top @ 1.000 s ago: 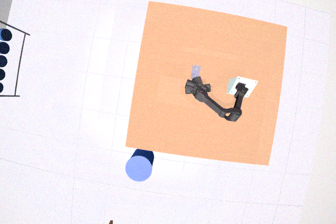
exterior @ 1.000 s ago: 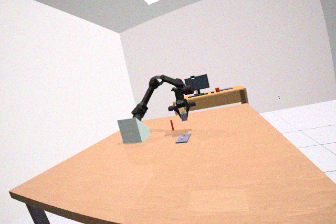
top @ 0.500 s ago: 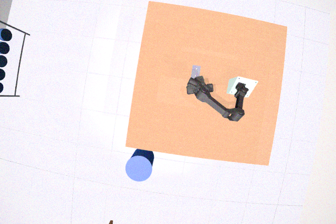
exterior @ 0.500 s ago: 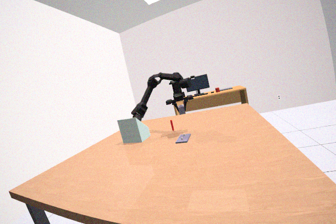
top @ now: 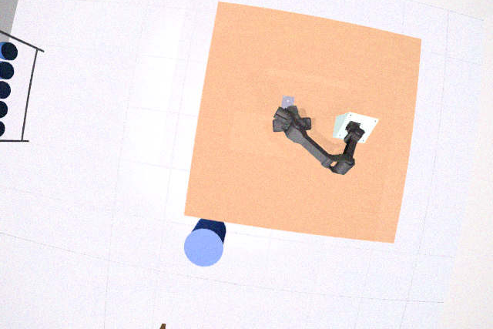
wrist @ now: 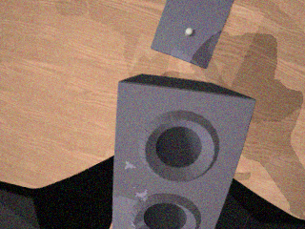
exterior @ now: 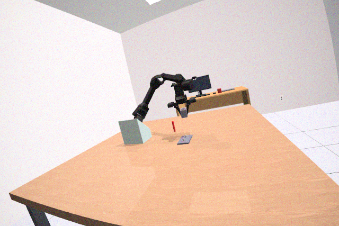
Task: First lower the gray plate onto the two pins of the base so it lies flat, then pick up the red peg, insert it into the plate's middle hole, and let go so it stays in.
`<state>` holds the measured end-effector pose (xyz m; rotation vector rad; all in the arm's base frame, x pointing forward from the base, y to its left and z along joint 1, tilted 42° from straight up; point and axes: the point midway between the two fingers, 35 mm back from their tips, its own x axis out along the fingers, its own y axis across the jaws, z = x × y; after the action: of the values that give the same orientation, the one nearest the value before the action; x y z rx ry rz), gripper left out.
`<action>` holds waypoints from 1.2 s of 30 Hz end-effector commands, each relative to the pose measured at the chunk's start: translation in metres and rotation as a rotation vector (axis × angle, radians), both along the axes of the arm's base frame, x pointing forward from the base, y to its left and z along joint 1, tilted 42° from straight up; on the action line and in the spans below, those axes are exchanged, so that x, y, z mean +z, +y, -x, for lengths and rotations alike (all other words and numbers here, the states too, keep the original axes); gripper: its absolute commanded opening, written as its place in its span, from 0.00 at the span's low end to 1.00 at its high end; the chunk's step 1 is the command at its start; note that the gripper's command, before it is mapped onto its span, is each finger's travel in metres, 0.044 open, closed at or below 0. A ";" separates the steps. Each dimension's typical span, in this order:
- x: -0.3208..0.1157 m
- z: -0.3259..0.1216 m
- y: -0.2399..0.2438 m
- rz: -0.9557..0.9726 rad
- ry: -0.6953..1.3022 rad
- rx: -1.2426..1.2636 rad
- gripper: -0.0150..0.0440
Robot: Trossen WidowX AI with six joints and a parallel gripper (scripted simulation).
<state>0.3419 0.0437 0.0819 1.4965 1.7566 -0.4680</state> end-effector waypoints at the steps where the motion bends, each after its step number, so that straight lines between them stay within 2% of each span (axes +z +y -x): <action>1: -0.010 -0.004 -0.006 0.005 0.012 -0.021 0.25; 36: -0.114 -0.018 -0.043 0.011 0.119 -0.144 0.25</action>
<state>0.3603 0.0047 -0.0227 1.6083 1.7443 -0.6254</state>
